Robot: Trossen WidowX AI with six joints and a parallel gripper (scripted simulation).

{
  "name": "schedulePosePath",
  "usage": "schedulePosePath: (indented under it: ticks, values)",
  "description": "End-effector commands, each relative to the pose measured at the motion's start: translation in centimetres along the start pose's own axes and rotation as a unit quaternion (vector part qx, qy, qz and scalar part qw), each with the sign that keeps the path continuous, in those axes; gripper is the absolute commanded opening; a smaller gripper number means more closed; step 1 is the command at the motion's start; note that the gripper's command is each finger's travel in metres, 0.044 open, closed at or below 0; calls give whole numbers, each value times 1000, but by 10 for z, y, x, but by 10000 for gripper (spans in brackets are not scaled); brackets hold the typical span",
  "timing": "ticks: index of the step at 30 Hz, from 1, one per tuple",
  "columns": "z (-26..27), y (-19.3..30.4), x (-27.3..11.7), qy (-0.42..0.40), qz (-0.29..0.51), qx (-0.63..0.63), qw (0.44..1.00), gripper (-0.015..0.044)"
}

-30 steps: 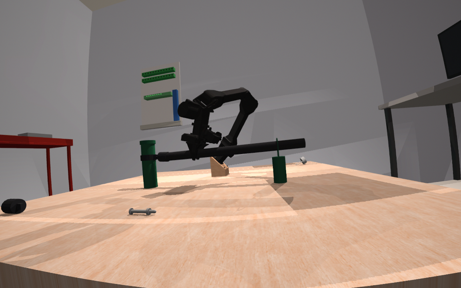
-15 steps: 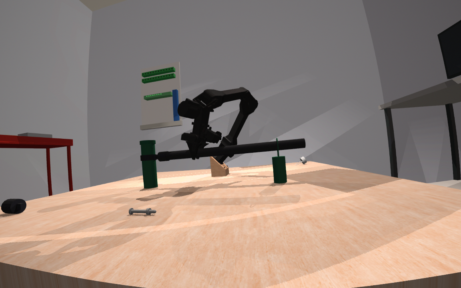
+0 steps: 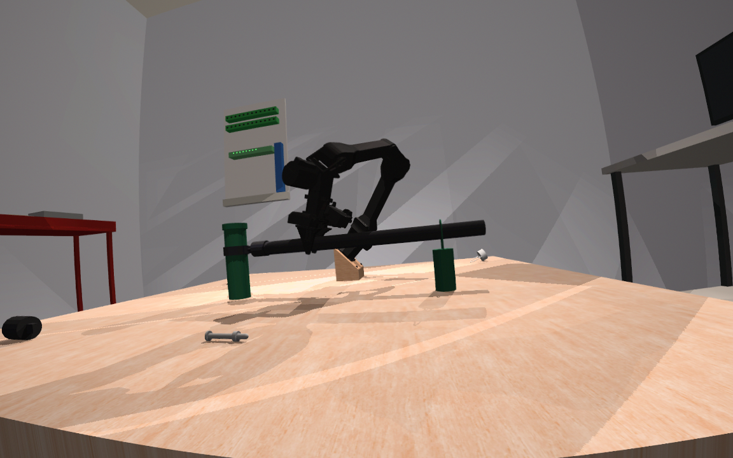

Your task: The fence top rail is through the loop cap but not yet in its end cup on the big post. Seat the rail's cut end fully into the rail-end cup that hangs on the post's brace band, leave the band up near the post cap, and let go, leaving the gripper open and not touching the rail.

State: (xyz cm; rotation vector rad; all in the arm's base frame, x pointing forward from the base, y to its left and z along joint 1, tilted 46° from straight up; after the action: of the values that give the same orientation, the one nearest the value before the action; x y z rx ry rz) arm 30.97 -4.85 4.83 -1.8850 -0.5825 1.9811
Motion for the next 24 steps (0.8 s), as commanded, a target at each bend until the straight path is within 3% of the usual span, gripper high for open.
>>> schedulePosePath:
  ticks: [1, 24]
  values:
    - [0, 4, 0, 2, 2, 0, 1000, 0]
    - [1, 18, 1, 2, 2, 0, 1000, 0]
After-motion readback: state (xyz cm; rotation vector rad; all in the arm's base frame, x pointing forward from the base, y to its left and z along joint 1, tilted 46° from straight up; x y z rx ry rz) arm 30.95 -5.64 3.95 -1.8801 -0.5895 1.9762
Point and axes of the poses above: the point midway between the two fingers, 35 mm back from their tips, its own x axis out along the fingers, its own z axis across the jaws, y = z × x, the point moved 2 cm from there along -x, back along the fingers, and after that the axes turned 3 degrees about -x, right-handed, at the moved point
